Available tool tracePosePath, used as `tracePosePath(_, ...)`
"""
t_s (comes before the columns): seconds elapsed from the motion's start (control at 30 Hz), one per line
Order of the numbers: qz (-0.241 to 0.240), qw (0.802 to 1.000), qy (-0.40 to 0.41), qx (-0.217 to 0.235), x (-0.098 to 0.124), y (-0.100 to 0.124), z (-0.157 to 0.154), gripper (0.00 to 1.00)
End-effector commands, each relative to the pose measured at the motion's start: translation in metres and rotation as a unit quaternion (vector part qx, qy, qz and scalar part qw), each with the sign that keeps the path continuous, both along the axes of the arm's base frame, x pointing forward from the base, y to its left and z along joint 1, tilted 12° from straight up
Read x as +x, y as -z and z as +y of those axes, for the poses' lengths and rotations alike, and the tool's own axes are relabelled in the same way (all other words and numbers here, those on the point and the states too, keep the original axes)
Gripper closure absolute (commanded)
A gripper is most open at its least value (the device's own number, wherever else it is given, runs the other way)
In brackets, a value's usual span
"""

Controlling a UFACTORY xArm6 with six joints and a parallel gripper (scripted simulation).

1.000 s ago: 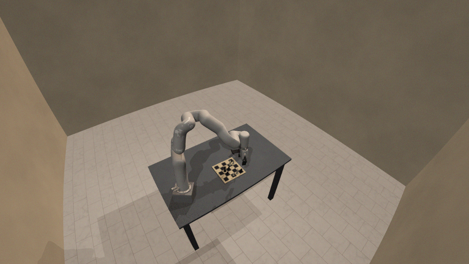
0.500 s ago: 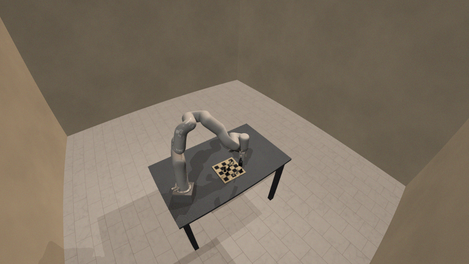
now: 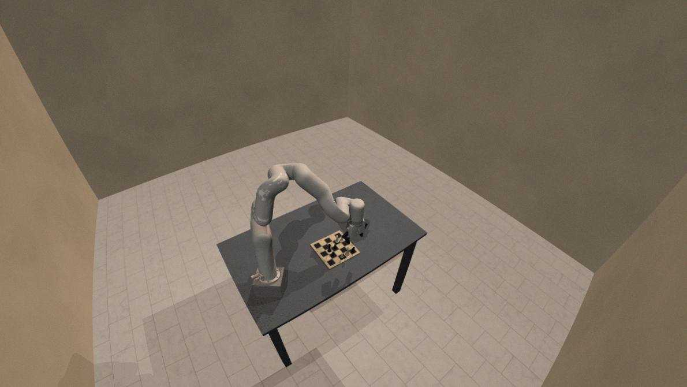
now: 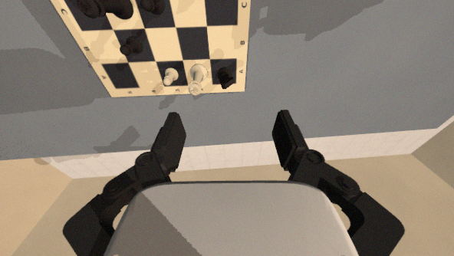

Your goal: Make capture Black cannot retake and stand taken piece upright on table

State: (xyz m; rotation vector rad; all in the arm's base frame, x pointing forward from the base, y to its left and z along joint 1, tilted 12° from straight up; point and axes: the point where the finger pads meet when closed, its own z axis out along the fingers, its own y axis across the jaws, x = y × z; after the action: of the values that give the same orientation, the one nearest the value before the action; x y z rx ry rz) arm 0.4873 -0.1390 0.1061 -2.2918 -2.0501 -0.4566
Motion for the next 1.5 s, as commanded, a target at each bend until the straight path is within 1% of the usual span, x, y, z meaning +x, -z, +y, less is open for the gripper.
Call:
tracePosePath(0.0,0.031,0.990,0.134,0.016,0.0015,0.0024,0.0002,0.00)
tracePosePath(0.1,0.043,0.979,0.196,0.029,0.0016,0.0038,0.0005,0.00)
tracePosePath(0.23,0.059,0.958,0.275,0.046,0.0016,0.0050,0.0007,0.00)
tracePosePath(0.3,0.059,0.958,0.275,0.046,0.0016,0.0050,0.0007,0.00)
tracePosePath(0.33,0.071,0.939,0.333,0.057,0.0016,0.0052,0.0007,0.00)
tracePosePath(0.43,0.081,0.918,0.382,0.066,0.0017,0.0055,0.0008,0.00)
tracePosePath(0.57,0.098,0.882,0.454,0.077,0.0017,0.0056,0.0008,0.00)
tracePosePath(0.6,0.103,0.872,0.471,0.079,0.0017,0.0056,0.0008,0.63)
tracePosePath(0.8,0.131,0.807,0.569,0.083,0.0017,0.0056,0.0008,0.63)
tracePosePath(0.87,0.131,0.807,0.569,0.083,0.0017,0.0056,0.0008,0.63)
tracePosePath(0.9,0.141,0.787,0.596,0.079,0.0017,0.0056,0.0008,0.63)
tracePosePath(1.47,0.141,0.787,0.596,0.079,0.0017,0.0056,0.0008,0.63)
